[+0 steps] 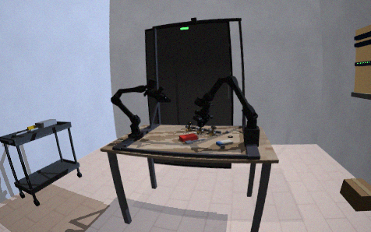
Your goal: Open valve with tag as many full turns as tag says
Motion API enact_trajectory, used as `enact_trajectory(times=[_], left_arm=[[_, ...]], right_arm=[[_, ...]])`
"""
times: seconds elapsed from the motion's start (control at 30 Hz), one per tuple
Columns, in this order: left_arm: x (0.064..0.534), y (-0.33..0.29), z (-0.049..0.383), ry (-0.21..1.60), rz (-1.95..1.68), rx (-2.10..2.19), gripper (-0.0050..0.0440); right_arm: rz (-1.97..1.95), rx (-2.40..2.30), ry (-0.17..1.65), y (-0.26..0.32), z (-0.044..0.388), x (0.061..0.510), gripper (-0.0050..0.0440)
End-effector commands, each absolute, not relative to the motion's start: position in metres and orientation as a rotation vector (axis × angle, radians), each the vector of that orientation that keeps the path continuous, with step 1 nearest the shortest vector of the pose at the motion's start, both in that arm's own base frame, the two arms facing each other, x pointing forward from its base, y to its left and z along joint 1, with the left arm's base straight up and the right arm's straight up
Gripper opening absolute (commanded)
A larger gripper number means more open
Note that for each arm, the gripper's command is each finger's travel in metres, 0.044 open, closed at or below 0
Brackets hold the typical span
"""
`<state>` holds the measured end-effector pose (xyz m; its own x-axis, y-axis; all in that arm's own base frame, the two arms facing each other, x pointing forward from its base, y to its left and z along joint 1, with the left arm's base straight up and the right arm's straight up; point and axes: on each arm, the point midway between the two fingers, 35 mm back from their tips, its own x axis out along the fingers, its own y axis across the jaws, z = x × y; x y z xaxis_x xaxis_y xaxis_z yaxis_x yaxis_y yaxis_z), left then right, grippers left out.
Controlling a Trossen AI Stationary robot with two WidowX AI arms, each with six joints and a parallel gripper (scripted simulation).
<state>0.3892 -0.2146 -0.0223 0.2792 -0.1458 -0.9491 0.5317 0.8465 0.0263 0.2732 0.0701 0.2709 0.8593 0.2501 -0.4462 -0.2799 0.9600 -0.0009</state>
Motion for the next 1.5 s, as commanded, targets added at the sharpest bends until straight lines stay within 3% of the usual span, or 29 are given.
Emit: enact_trajectory(times=[0.0, 0.5, 1.47], left_arm=[[0.3934, -0.2114, -0.0072, 1.190, -0.420, 0.313, 0.0176], [0.3935, -0.2113, -0.0070, 1.203, -0.373, 0.246, 0.0176], [0.3929, -0.2096, -0.0074, 1.260, 0.132, -0.442, 0.0176]], right_arm=[[0.279, -0.063, 0.435, 0.0703, 0.2796, 0.2729, 0.0400], [0.279, -0.063, 0.435, 0.0703, 0.2796, 0.2729, 0.0400], [0.279, -0.063, 0.435, 0.0703, 0.2796, 0.2729, 0.0400]])
